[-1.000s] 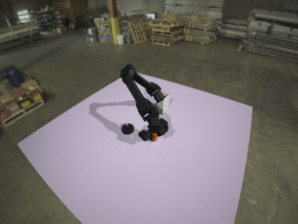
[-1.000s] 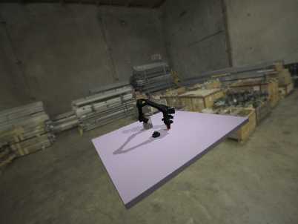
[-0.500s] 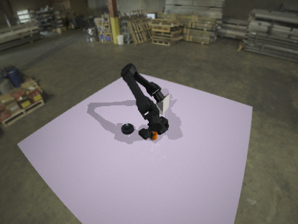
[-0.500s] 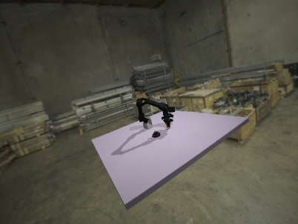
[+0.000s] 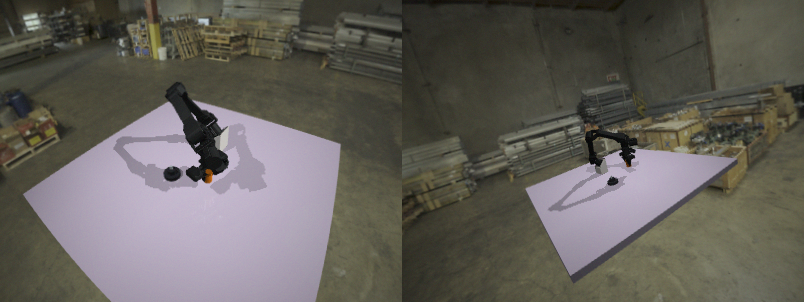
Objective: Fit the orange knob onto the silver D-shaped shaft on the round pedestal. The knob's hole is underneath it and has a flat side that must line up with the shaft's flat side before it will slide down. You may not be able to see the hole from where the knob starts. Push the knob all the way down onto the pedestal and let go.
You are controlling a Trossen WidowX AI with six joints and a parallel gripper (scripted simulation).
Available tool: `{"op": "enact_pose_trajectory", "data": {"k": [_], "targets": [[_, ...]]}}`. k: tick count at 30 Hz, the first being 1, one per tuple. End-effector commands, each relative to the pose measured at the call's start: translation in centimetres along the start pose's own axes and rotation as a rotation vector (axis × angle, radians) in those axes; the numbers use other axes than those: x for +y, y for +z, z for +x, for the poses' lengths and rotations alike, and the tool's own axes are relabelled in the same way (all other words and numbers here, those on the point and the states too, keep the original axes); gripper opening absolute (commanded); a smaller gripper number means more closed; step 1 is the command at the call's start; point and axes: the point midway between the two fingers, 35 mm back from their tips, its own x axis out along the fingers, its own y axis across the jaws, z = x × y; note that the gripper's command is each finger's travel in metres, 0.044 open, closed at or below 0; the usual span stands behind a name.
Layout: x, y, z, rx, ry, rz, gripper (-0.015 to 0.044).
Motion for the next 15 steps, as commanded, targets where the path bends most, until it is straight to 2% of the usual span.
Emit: {"op": "enact_pose_trajectory", "data": {"k": [1, 15], "targets": [[-0.2, 0.2, -1.6, -0.012, -0.007, 0.005, 0.0], [-0.1, 0.2, -6.1, -0.01, -0.006, 0.006, 0.0]]}}
